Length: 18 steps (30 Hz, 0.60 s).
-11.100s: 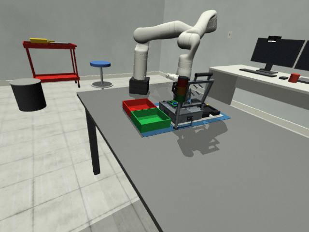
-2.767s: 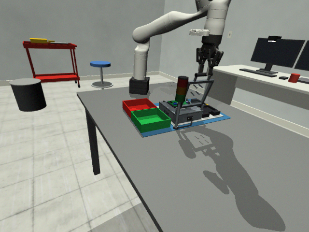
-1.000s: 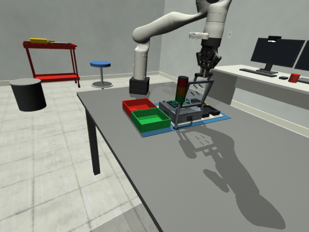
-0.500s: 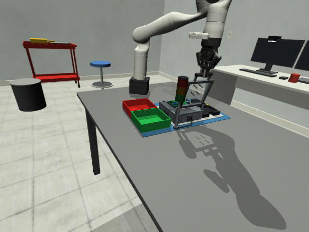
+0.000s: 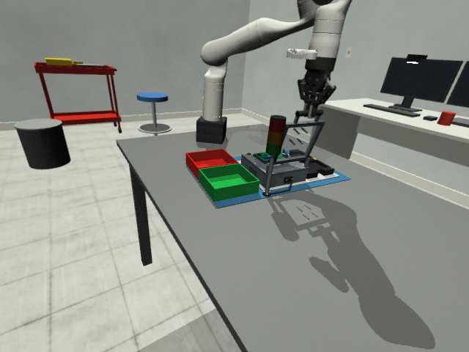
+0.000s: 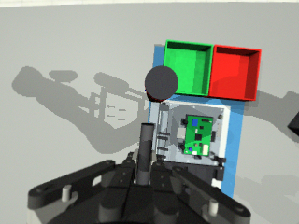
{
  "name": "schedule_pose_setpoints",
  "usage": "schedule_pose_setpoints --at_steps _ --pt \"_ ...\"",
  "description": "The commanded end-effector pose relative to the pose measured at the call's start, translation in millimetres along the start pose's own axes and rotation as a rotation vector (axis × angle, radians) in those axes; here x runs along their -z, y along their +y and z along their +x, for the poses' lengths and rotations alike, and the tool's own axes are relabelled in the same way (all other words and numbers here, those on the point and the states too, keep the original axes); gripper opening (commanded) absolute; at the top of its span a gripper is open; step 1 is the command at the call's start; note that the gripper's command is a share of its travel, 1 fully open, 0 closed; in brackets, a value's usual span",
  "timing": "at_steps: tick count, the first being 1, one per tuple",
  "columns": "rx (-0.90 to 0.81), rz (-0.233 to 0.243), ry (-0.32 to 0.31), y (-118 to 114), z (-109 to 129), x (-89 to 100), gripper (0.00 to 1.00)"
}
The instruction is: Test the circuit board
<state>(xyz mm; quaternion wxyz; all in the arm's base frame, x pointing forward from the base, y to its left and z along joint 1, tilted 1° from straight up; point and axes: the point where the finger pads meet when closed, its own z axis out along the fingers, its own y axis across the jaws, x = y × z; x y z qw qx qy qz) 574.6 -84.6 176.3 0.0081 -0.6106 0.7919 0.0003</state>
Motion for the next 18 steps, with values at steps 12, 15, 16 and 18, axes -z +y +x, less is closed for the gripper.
schedule_pose_setpoints --at_steps 12,15,16,18 --pt "-0.001 0.000 0.000 7.2 0.1 2.5 0.00" --pt "-0.001 0.000 0.000 8.0 0.1 2.7 0.00" --pt "-0.001 0.000 0.000 8.8 0.1 2.8 0.00" --pt "-0.001 -0.001 0.000 10.7 0.0 3.3 0.00"
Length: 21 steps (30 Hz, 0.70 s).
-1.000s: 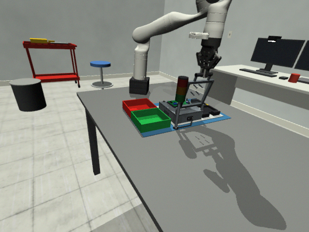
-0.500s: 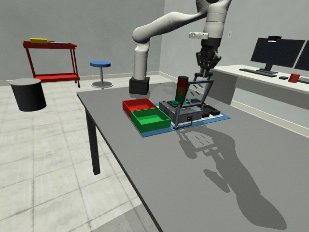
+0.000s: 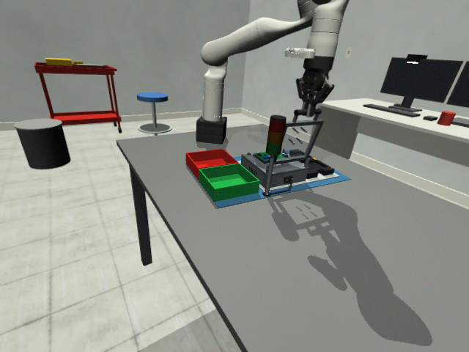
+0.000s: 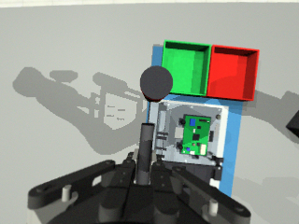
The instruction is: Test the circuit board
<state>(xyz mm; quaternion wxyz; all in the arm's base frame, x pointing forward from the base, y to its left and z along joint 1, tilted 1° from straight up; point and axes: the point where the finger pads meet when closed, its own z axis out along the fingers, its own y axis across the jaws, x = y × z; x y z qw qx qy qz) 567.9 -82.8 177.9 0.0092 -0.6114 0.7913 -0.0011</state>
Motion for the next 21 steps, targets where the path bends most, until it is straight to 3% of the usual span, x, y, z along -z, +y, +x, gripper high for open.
schedule_pose_setpoints --at_steps 1,21 --pt "-0.003 -0.004 0.000 5 0 1.8 0.00" --pt "-0.003 -0.004 0.000 32 0 5.1 0.00"
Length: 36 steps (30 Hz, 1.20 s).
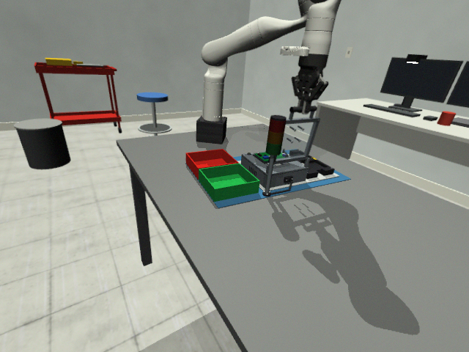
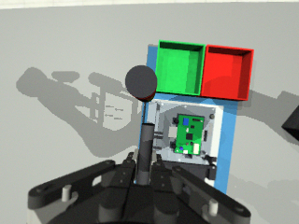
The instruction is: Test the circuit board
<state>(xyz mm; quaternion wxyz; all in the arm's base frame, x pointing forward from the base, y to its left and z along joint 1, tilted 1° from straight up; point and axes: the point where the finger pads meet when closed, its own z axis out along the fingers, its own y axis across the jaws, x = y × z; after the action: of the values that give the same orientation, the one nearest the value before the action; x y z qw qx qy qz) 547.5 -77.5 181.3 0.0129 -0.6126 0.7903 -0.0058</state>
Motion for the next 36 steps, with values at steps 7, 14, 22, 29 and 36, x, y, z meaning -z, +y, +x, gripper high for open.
schedule_pose_setpoints --at_steps 7,14,22,29,36 --pt "-0.006 -0.016 0.000 26 0 1.9 0.00" --pt "-0.006 -0.016 0.000 38 0 1.3 0.00" --pt "-0.006 -0.016 0.000 59 0 -1.8 0.00" --pt "-0.006 -0.016 0.000 74 0 -5.4 0.00" --pt "-0.006 -0.016 0.000 94 -1 -12.8 0.00"
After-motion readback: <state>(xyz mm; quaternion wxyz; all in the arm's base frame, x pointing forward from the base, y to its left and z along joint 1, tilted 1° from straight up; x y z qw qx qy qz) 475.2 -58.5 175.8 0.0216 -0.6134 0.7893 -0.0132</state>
